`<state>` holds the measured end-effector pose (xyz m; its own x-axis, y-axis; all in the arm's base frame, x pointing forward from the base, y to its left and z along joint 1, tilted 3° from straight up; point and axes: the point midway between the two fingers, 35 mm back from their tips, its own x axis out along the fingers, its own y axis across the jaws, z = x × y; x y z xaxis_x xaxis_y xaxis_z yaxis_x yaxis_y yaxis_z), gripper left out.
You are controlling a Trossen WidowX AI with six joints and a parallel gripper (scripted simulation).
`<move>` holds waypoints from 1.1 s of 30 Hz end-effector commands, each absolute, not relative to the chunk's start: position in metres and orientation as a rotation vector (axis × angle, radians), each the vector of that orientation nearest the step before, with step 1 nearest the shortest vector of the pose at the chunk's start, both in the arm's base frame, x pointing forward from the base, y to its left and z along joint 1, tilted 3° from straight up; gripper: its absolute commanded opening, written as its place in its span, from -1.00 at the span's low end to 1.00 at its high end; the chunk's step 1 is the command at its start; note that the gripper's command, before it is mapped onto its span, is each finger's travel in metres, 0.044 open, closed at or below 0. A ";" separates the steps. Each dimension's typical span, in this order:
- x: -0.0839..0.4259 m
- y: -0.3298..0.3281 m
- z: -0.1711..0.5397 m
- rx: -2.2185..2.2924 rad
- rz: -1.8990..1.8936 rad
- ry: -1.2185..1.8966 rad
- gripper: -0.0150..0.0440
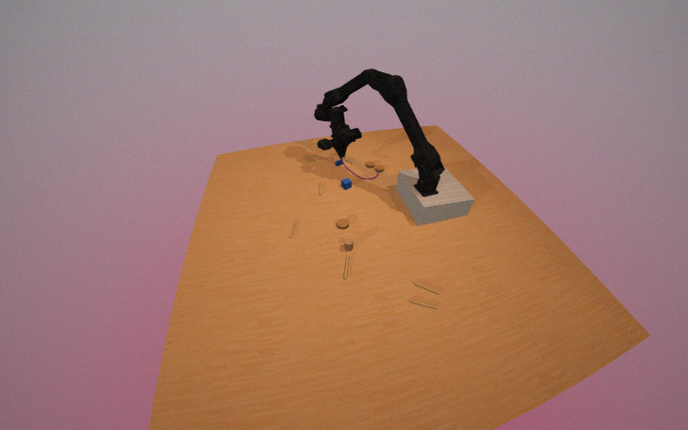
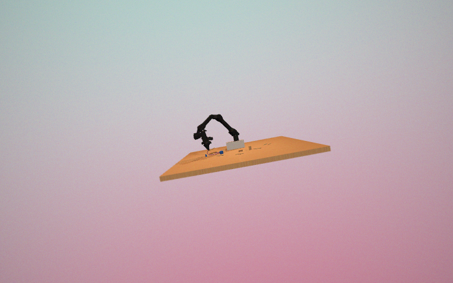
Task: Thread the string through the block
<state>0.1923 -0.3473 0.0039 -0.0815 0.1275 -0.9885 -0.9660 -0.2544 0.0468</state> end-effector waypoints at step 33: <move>0.214 -0.390 0.007 -1.335 1.466 1.070 -0.49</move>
<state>0.2109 -0.3840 0.0042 -0.0613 0.0632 -0.9961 -0.9653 -0.2575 0.0431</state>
